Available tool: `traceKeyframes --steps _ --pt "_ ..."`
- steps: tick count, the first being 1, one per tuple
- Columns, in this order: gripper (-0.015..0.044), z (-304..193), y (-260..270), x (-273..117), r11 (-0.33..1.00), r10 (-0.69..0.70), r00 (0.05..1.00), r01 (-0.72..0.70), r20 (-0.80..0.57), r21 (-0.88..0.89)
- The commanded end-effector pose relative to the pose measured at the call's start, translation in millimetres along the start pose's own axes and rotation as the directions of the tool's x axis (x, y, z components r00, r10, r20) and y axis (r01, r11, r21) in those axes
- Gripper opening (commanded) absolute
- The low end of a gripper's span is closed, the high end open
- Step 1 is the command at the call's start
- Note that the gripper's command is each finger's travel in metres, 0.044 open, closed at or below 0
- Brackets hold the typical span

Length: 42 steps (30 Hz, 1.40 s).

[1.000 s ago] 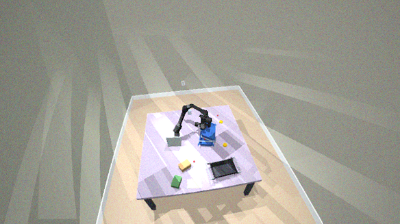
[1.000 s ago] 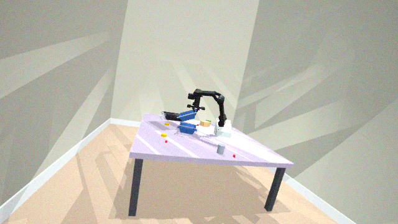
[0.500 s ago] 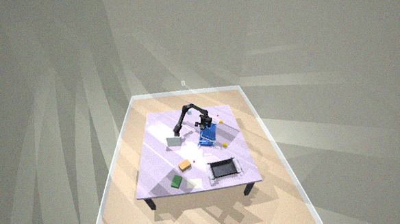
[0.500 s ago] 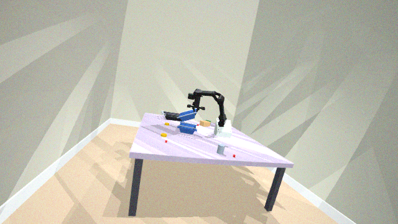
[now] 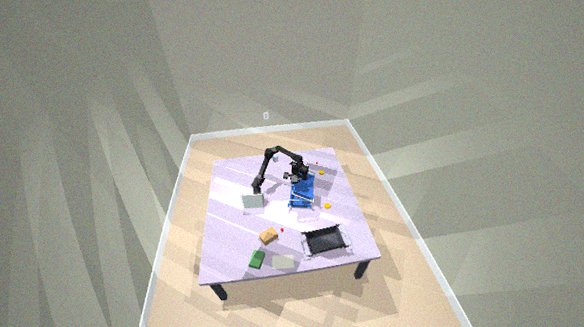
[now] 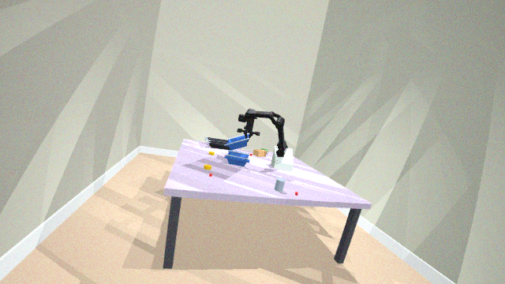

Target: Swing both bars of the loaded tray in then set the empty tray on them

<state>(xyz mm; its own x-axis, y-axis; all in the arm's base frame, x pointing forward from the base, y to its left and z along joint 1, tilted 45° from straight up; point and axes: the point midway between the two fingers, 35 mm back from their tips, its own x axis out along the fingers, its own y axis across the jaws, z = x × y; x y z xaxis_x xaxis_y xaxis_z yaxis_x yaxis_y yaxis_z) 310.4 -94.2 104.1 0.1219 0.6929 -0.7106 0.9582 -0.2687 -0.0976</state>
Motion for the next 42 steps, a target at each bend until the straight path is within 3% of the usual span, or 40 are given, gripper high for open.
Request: traceKeyframes --steps 1,42 --pt "0.0 0.5 3.0 -6.2 1.0 0.025 1.0 -0.025 -0.002 -0.001" --pt "0.0 0.1 -0.8 48.7 1.0 0.025 1.0 -0.025 -0.004 -0.002"
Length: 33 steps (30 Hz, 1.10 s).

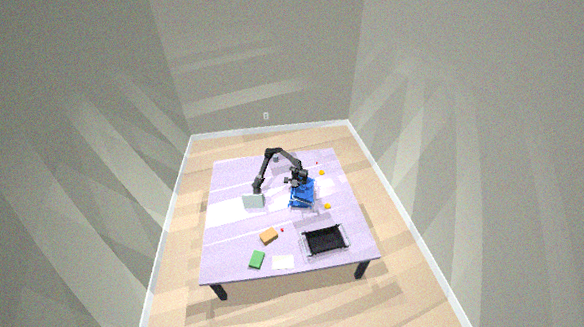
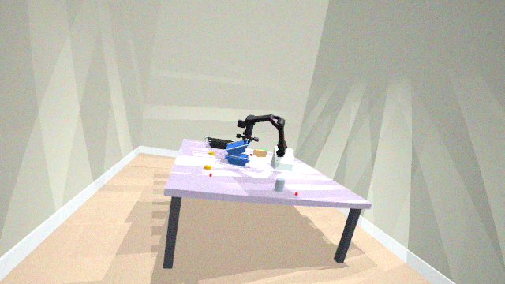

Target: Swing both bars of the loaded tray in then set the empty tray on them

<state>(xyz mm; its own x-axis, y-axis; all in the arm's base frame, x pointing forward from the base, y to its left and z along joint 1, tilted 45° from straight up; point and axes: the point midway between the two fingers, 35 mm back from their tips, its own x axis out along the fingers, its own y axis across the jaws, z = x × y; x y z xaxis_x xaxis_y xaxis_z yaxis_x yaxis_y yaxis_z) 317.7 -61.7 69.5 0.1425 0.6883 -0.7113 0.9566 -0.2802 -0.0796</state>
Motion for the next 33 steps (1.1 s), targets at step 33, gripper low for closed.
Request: traceKeyframes --steps 33 --pt "0.0 -0.1 -14.5 16.9 1.0 0.004 1.0 -0.004 -0.003 0.003"
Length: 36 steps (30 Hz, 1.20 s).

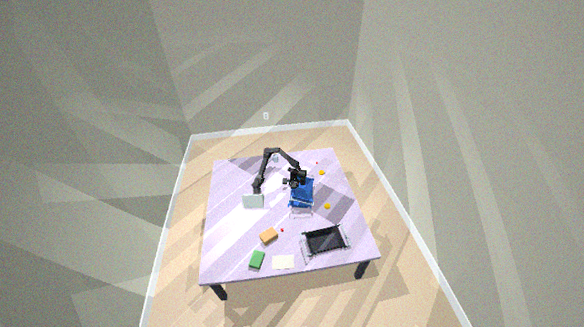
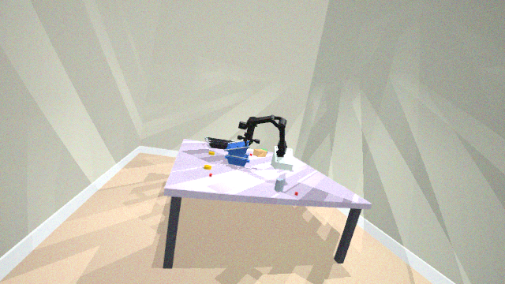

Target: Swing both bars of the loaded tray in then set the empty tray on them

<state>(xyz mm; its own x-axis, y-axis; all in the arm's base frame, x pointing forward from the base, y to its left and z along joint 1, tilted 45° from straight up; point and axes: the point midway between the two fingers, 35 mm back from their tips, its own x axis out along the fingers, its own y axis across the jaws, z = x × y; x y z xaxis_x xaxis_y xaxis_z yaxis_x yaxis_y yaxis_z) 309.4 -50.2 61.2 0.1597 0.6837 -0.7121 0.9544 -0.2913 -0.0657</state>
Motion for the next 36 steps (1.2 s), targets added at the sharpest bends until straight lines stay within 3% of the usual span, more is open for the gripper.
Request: traceKeyframes --steps 1,36 --pt "0.0 -0.3 -4.4 4.8 1.0 -0.014 1.0 0.014 -0.002 0.005" --pt "0.0 -0.1 -7.9 10.6 1.0 -0.014 1.0 0.014 -0.002 0.005"
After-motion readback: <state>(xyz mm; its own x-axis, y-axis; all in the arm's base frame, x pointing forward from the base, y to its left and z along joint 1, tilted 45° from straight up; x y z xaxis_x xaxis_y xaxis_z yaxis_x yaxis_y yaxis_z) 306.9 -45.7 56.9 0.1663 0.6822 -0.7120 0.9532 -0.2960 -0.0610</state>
